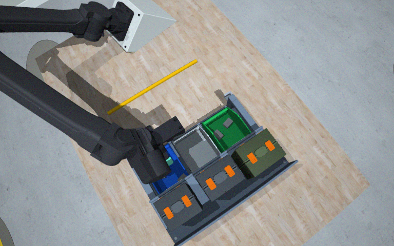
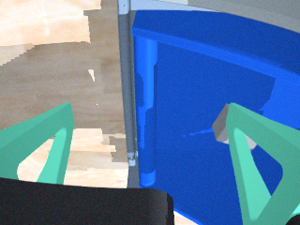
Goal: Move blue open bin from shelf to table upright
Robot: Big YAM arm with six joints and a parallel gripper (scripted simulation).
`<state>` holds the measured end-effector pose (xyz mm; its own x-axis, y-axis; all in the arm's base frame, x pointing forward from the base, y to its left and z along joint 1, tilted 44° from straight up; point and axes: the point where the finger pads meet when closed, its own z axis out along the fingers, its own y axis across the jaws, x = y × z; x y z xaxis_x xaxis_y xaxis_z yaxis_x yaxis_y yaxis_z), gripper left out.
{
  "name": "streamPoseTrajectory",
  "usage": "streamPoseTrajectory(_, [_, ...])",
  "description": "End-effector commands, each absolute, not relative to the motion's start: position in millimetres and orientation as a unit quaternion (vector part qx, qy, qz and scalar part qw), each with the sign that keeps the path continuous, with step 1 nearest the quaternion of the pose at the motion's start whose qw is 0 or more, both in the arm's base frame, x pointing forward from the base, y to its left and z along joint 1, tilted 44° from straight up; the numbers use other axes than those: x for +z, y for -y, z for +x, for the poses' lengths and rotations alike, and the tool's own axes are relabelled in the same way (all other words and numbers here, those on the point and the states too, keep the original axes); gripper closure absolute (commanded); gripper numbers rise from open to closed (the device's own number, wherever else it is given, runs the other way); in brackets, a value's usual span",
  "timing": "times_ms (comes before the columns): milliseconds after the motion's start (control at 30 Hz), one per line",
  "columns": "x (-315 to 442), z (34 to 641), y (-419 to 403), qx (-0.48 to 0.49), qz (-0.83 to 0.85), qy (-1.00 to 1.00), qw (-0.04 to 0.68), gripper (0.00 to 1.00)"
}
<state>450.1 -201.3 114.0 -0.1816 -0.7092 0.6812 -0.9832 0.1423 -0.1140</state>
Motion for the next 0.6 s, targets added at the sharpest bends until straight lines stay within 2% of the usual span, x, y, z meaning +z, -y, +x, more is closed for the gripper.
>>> streamPoseTrajectory(0, [111.5,451.5,206.7,0.282,0.592,0.715,0.243,0.1])
streamPoseTrajectory(567, [112.8,453.1,205.5,0.284,0.593,0.714,0.241,0.1])
